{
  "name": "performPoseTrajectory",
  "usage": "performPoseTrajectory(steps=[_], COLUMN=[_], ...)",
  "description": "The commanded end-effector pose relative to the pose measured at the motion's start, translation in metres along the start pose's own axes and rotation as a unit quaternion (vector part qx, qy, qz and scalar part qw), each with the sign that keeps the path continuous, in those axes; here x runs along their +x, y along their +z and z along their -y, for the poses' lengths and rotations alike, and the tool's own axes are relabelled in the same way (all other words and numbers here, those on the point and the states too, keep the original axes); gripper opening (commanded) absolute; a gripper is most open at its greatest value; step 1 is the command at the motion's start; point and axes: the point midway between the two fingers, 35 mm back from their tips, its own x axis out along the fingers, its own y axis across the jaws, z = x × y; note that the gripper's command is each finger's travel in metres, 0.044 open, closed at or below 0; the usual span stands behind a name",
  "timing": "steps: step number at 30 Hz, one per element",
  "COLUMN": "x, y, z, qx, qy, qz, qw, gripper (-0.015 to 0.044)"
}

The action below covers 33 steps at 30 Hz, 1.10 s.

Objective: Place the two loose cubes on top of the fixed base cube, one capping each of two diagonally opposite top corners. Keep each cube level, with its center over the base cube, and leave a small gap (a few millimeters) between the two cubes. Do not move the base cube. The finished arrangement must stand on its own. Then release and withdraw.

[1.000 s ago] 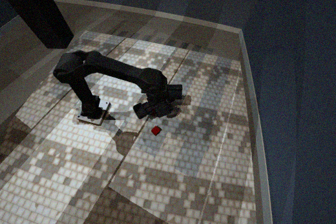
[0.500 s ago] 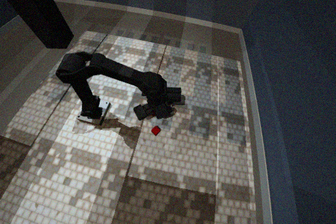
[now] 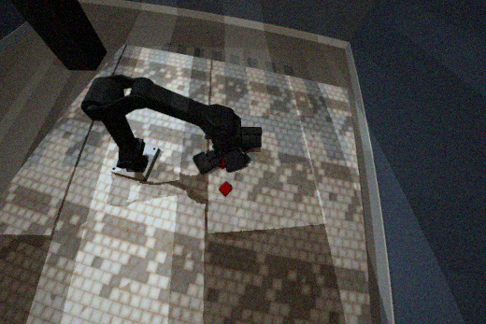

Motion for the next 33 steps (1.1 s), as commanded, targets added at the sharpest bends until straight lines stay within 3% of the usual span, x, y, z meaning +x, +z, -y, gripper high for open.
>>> performPoseTrajectory(steps=[1, 5, 9, 33], x=[0.001, 0.001, 0.001, -0.03], y=[0.001, 0.001, 0.001, 0.0], z=[0.0, 0.0, 0.0, 0.0], qx=[0.0, 0.0, 0.0, 0.0], qy=[0.0, 0.0, 0.0, 0.0], qz=[0.002, 0.002, 0.002, 0.0], qw=[1.0, 1.0, 1.0, 1.0], gripper=[0.0105, 0.0105, 0.0205, 0.0205])
